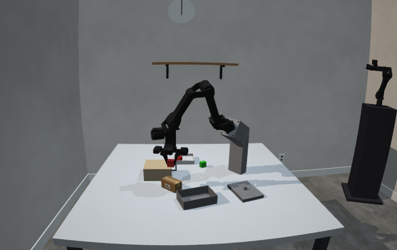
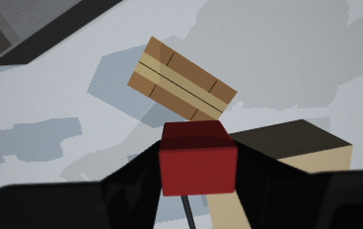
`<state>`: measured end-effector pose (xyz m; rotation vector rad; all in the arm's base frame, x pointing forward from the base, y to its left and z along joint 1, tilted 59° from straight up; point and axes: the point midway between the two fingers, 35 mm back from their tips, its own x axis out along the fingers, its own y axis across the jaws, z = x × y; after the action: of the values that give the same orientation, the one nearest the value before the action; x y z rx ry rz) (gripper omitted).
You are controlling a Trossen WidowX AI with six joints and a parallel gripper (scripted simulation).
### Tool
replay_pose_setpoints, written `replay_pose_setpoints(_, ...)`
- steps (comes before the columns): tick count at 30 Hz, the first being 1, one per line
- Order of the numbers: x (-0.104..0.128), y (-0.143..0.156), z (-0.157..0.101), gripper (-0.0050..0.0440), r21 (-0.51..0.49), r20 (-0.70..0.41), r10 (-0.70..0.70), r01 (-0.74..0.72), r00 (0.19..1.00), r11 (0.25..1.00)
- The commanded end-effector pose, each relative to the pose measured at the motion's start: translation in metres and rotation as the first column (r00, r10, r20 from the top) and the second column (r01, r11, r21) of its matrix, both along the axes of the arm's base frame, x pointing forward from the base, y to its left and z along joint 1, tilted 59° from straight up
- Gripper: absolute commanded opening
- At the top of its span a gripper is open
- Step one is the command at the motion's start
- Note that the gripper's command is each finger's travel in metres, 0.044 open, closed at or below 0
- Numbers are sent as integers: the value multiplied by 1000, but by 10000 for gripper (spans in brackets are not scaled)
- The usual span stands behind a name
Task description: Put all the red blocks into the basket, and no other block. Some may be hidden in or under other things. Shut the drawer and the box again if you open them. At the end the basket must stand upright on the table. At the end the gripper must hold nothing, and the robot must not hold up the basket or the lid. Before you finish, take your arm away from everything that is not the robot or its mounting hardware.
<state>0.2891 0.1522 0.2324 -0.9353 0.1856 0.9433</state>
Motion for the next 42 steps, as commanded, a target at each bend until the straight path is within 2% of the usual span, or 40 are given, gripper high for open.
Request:
replay_pose_setpoints(1,24,-26,-5,0,7,-12,-4,4,1000,1000)
replay_pose_setpoints(2,30,-34,-6,0,7,-12,-4,4,1000,1000)
replay_pose_setpoints(5,45,-57,-17,0,96,-110,-79,89,991,991)
replay_pose_setpoints(8,50,-65,-20,0,96,-110,-79,89,991,991)
replay_pose_setpoints(14,81,-113,-41,0,96,-110,-79,89,991,991)
replay_pose_setpoints(17,90,-136,-57,0,174,-214,-142,181,966,968)
replay_pose_setpoints(23,110,-182,-90,0,174,-214,-142,181,966,968)
replay_pose_setpoints(25,110,-182,-90,0,174,-214,-142,181,966,968)
replay_pose_setpoints(28,115,-204,-110,0,241,-320,-194,278,927,930)
replay_pose_setpoints(37,128,-268,-170,0,241,-320,-194,278,927,930)
replay_pose_setpoints(39,126,-279,-186,0,288,-411,-227,362,883,887)
replay_pose_setpoints(40,125,-285,-194,0,295,-426,-231,376,874,878)
replay_pose_setpoints(42,125,-285,-194,0,295,-426,-231,376,874,878)
